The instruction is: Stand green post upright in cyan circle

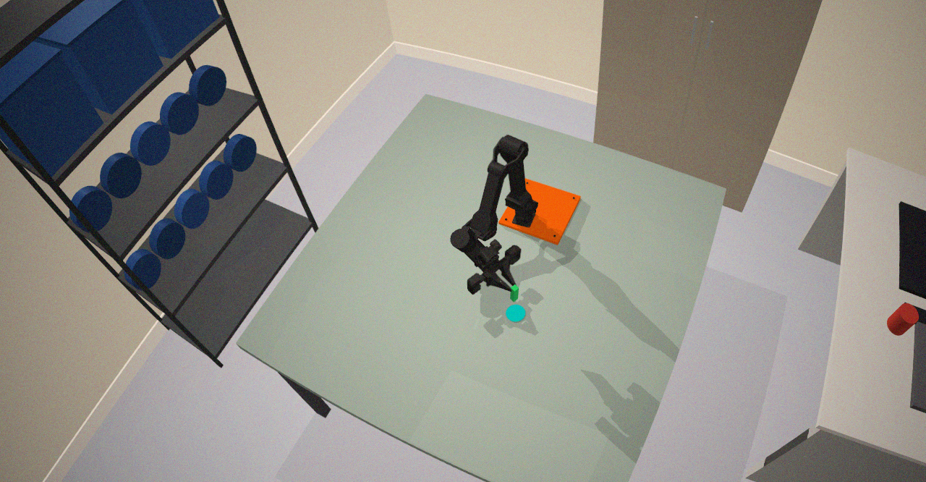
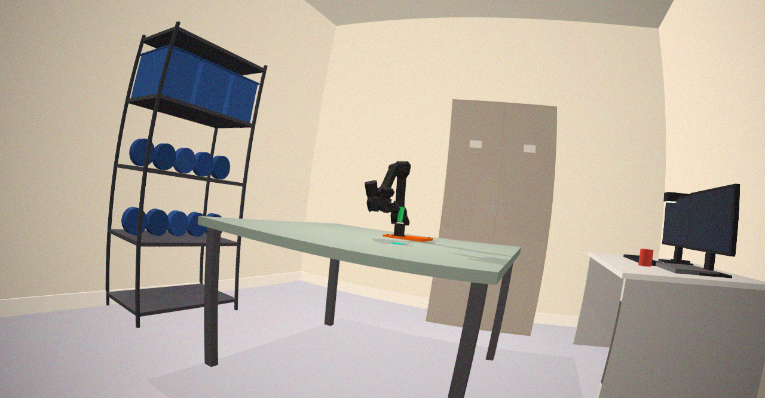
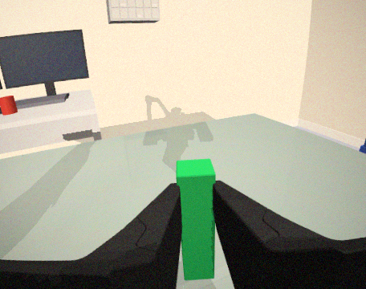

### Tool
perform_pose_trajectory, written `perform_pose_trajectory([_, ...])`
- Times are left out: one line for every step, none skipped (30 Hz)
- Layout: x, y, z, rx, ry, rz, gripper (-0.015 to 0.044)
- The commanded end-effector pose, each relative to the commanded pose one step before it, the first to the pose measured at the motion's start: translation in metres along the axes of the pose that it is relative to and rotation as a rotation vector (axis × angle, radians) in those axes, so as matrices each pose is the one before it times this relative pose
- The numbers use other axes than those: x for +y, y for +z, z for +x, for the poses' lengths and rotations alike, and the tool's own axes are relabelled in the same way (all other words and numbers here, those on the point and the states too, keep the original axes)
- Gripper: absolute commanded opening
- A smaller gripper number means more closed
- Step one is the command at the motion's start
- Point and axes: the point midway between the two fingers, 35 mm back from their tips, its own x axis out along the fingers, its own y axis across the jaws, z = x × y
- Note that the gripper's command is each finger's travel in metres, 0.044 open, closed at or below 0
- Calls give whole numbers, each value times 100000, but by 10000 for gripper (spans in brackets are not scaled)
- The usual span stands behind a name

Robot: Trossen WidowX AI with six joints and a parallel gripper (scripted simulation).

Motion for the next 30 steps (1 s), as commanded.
perform_pose_trajectory([80, -1455, 115, 58, 391, 1445, 23])
perform_pose_trajectory([-27, -342, 37, 1, 0, 2, 23])
perform_pose_trajectory([-21, -342, 35, 1, 0, 2, 23])
perform_pose_trajectory([-15, -341, 34, 1, 0, 3, 23])
perform_pose_trajectory([-9, -340, 32, 2, 0, 3, 23])
perform_pose_trajectory([-4, -339, 31, 2, 0, 4, 23])
perform_pose_trajectory([2, -338, 29, 2, 0, 4, 23])
perform_pose_trajectory([8, -337, 28, 2, 1, 5, 23])
perform_pose_trajectory([13, -336, 26, 2, 1, 5, 23])
perform_pose_trajectory([19, -334, 25, 2, 1, 6, 23])
perform_pose_trajectory([24, -333, 23, 2, 1, 6, 23])
perform_pose_trajectory([30, -331, 22, 2, 1, 7, 23])
perform_pose_trajectory([35, -329, 20, 2, 1, 7, 23])
perform_pose_trajectory([41, -328, 19, 2, 1, 8, 23])
perform_pose_trajectory([46, -326, 17, 2, 1, 8, 23])
perform_pose_trajectory([51, -324, 16, 2, 1, 9, 23])
perform_pose_trajectory([57, -322, 14, 3, 1, 9, 23])
perform_pose_trajectory([62, -320, 13, 3, 1, 9, 23])
perform_pose_trajectory([67, -317, 12, 3, 1, 10, 23])
perform_pose_trajectory([58, -256, 8, 2, 1, 8, 23])
perform_pose_trajectory([36, -153, 5, 1, 1, 5, 23])
perform_pose_trajectory([12, -51, 1, 0, 0, 2, 23])
perform_pose_trajectory([-2, -49, 6, 4, -10, 11, 23])
perform_pose_trajectory([-6, -148, 17, 12, -29, 32, 23])
perform_pose_trajectory([-8, -247, 27, 21, -48, 54, 23])
perform_pose_trajectory([-6, -312, 33, 26, -60, 69, 23])
perform_pose_trajectory([-1, -314, 32, 26, -60, 69, 23])
perform_pose_trajectory([4, -313, 31, 26, -60, 69, 23])
perform_pose_trajectory([6, -247, 24, 21, -47, 55, 23])
perform_pose_trajectory([5, -148, 14, 12, -28, 33, 23])
